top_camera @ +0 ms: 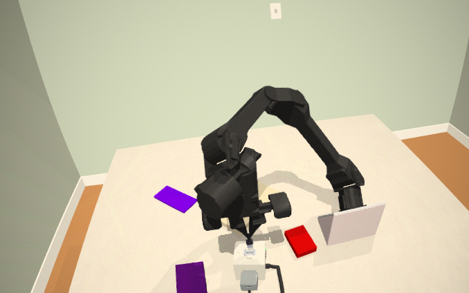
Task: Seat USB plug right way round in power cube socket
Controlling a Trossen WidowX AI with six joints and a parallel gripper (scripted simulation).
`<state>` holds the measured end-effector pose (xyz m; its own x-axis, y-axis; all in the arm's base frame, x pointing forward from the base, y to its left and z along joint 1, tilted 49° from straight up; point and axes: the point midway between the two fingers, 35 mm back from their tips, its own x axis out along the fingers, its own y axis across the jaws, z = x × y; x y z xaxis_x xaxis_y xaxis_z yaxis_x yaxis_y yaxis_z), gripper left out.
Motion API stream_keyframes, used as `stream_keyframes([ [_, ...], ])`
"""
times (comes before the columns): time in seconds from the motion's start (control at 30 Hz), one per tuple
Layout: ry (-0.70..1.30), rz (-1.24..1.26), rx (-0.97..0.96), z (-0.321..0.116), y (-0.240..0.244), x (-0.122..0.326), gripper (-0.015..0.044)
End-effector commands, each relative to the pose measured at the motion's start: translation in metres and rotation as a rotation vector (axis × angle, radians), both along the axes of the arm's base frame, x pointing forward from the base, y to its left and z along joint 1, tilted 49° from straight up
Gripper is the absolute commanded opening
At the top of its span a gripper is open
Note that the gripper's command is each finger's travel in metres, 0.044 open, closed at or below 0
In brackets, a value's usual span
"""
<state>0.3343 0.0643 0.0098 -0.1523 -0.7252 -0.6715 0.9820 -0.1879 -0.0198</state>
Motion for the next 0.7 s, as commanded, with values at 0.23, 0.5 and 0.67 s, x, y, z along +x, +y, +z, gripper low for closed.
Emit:
stream_keyframes([
  [0.23, 0.201, 0.186, 0.043, -0.0003, -0.0001, 0.0, 0.0],
  [0.5, 0.352, 0.327, 0.075, -0.0003, -0.0001, 0.0, 0.0],
  [0.67, 0.447, 0.415, 0.095, -0.0003, -0.0001, 0.0, 0.0],
])
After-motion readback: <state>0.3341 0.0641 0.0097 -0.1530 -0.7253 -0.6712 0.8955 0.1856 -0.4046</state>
